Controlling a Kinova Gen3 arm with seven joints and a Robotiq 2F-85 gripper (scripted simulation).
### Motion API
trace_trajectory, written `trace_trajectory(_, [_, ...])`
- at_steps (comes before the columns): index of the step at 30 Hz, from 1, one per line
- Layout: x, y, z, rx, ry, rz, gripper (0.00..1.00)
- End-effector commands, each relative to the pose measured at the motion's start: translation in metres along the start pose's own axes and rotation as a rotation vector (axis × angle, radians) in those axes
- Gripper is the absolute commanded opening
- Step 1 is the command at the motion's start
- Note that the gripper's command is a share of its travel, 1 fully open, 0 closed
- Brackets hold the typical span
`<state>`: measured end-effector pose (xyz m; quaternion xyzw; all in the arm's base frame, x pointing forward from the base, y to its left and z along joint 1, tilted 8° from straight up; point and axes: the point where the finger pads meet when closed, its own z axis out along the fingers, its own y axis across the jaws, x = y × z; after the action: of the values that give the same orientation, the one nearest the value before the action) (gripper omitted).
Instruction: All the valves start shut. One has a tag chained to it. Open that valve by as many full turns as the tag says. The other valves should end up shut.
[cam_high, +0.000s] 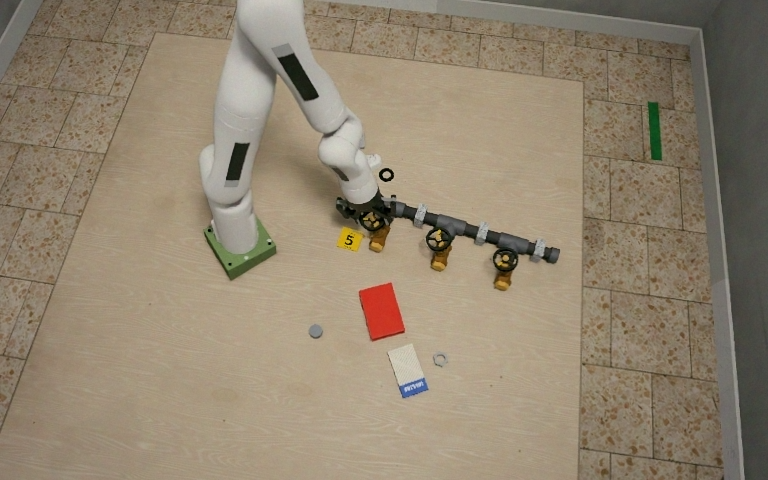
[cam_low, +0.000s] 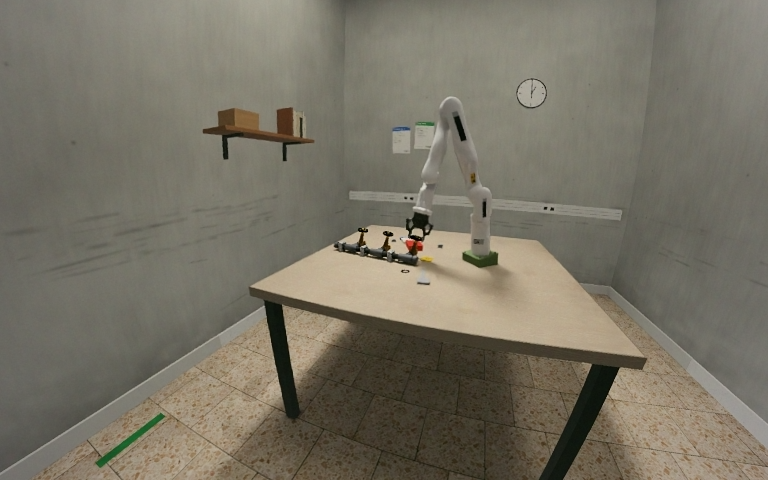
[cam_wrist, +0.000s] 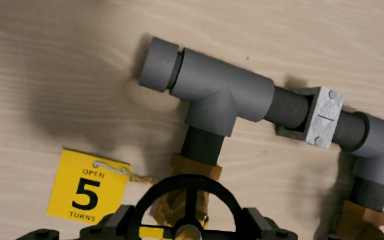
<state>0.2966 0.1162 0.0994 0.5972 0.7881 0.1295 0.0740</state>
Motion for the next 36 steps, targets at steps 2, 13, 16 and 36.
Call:
trace_trajectory(2, [0.0, 0.0003, 0.0, -0.001, 0.0, -0.014, 0.64])
trace_trajectory(13, [0.0, 0.0003, 0.0, -0.001, 0.0, -0.226, 0.64])
trace_trajectory(16, [0.0, 0.0003, 0.0, -0.001, 0.0, -0.293, 0.64])
trace_trajectory(36, [0.0, 0.0003, 0.0, -0.001, 0.0, -1.171, 0.64])
